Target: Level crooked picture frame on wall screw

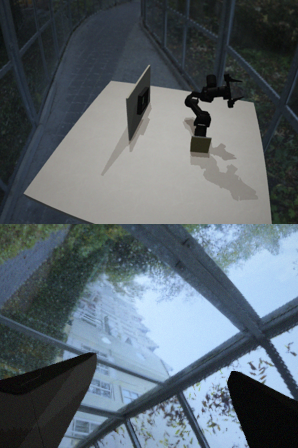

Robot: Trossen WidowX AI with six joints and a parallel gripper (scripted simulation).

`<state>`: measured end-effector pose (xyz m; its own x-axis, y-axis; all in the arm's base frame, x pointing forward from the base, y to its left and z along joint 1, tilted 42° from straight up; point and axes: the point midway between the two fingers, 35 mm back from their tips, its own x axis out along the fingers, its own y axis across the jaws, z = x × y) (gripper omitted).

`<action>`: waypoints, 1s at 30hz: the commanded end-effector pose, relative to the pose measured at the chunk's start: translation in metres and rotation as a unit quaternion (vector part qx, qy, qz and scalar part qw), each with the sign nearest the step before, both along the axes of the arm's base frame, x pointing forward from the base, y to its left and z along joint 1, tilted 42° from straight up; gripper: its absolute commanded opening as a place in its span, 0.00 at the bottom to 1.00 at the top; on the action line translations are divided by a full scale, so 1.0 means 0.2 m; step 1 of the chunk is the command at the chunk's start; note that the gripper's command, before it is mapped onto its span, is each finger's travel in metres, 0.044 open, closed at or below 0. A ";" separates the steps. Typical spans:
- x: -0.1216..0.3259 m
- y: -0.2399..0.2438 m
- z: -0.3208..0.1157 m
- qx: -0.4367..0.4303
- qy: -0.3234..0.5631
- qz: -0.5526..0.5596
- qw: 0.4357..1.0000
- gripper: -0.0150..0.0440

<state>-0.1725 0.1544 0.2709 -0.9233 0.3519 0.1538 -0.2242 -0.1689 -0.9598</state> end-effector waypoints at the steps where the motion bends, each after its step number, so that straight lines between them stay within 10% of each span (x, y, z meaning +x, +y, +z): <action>1: 0.01 0.01 0.00 -0.005 0.002 -0.005 1.000 0.89; 5: 0.18 0.17 0.01 -0.091 0.050 -0.108 0.989 0.71; 14: 0.77 0.39 0.04 -0.233 0.249 -0.352 0.871 0.69; 30: 1.73 -0.04 0.06 -0.164 0.696 -0.523 0.464 0.69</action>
<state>0.1523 0.1722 0.2781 0.5594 0.8197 0.1231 -0.8274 0.5433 0.1421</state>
